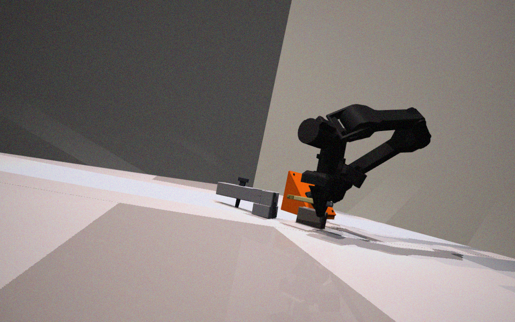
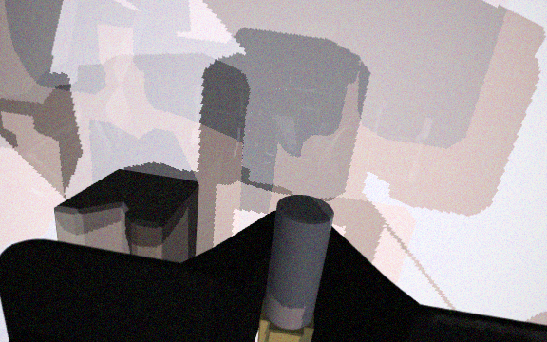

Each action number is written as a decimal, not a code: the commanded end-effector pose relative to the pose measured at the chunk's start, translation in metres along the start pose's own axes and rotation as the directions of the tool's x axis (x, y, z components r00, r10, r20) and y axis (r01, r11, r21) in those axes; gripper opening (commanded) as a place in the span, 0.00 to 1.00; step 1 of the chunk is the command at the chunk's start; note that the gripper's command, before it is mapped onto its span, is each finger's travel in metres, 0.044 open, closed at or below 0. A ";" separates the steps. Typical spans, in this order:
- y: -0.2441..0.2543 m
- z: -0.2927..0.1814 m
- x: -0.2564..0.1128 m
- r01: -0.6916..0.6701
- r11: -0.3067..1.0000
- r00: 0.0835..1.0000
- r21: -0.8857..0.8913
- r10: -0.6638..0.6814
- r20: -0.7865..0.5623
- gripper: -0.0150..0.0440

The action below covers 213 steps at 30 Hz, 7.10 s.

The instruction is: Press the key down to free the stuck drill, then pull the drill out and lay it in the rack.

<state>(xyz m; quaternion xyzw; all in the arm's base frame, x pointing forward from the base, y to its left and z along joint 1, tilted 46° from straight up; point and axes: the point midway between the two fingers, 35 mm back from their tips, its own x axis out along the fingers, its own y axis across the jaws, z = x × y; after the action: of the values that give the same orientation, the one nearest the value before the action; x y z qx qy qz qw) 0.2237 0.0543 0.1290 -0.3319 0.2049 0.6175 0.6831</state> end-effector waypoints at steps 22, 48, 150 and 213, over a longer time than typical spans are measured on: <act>0.002 0.000 -0.009 0.006 1.000 1.000 -0.003 -0.006 -0.003 0.25; 0.003 0.000 -0.016 0.006 1.000 1.000 -0.003 -0.006 -0.003 0.25; 0.031 0.006 -0.025 0.004 1.000 1.000 -0.002 -0.004 -0.003 0.25; 0.065 0.009 0.024 0.004 1.000 1.000 -0.001 -0.004 -0.001 0.25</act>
<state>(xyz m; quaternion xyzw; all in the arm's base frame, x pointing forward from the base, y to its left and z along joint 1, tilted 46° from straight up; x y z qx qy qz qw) 0.1635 0.0760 0.1102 -0.3343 0.2021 0.6154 0.6847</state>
